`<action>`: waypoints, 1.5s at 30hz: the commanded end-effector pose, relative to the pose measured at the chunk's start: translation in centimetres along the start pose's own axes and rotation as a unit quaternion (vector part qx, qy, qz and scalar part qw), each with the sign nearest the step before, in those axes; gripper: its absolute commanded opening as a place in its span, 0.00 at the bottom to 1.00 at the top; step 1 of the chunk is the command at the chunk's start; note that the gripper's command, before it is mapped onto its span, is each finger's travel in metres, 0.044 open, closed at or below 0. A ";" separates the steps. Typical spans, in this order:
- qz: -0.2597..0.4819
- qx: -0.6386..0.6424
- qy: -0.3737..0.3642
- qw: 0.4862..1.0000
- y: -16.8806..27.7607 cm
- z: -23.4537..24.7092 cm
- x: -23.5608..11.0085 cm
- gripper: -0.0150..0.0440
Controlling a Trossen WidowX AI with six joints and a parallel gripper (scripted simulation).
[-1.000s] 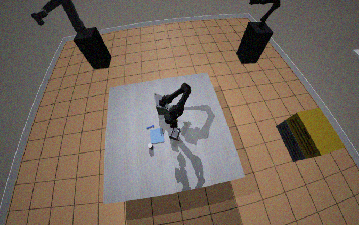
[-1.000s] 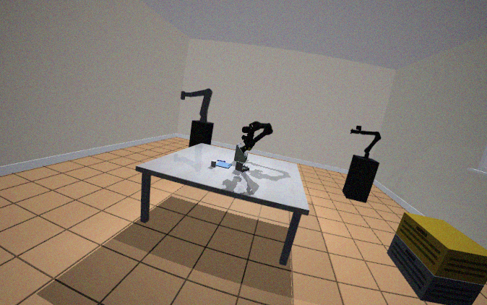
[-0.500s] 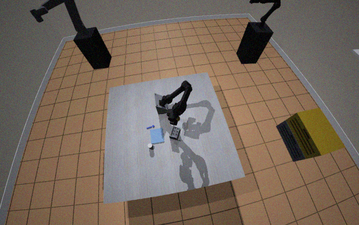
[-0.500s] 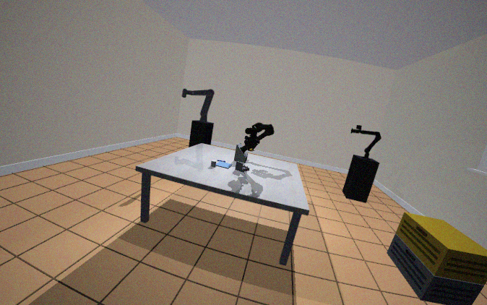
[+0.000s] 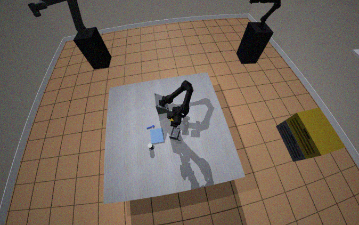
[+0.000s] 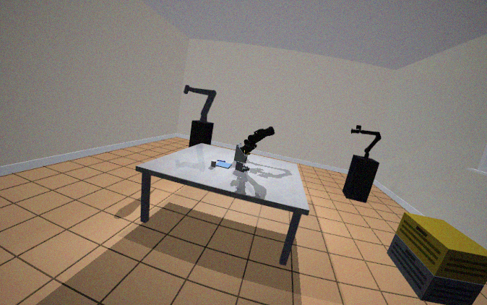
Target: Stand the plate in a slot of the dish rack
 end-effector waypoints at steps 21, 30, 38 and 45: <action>-0.258 -0.155 0.005 0.954 3.2 -0.2 6.7 0.25; -0.343 -0.208 -0.024 0.916 4.5 -0.7 8.7 0.25; -0.409 -0.250 -0.062 0.876 5.6 -1.3 10.4 0.25; -0.459 -0.282 -0.103 0.836 6.6 -2.0 11.6 0.25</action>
Point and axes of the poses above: the point midway between the two fingers, 35 mm back from their tips, its own x axis out along the fingers, its own z axis across the jaws, y = z × x, the point moved 10 cm from there along -x, back along the fingers, and after that the axes turned 15 degrees about -x, right-handed, at the moved point
